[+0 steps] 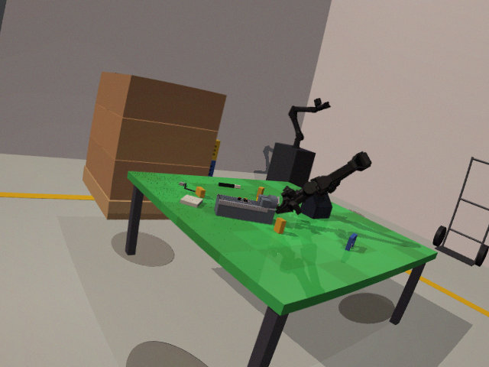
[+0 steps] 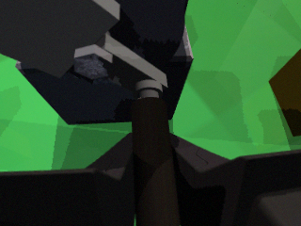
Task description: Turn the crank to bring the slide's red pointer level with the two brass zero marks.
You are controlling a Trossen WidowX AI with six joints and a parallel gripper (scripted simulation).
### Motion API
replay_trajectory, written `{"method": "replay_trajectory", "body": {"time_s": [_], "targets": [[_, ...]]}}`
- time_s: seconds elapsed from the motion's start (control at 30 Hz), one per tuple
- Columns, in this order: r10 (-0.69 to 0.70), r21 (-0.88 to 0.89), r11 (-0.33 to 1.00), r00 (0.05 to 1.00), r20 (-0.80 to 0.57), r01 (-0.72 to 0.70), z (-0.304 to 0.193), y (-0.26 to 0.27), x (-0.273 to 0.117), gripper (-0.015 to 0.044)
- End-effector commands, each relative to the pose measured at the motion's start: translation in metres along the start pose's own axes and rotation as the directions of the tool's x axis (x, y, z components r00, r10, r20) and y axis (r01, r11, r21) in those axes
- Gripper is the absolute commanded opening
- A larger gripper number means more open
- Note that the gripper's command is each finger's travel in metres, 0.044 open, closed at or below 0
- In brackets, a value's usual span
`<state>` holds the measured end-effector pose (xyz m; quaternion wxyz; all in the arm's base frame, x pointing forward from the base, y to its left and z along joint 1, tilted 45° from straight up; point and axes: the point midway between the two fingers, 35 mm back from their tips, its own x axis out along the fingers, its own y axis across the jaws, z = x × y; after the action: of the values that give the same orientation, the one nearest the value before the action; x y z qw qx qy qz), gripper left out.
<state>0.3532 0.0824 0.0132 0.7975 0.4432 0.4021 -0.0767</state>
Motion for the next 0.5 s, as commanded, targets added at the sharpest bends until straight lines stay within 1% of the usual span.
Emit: {"method": "replay_trajectory", "body": {"time_s": [0.0, 0.47], "targets": [[-0.011, 0.004, 1.000, 1.000, 0.008, 0.011, 0.005, -0.007, -0.005, 0.0000], [-0.012, 0.003, 1.000, 1.000, 0.009, 0.012, 0.022, -0.009, -0.023, 0.0000]]}}
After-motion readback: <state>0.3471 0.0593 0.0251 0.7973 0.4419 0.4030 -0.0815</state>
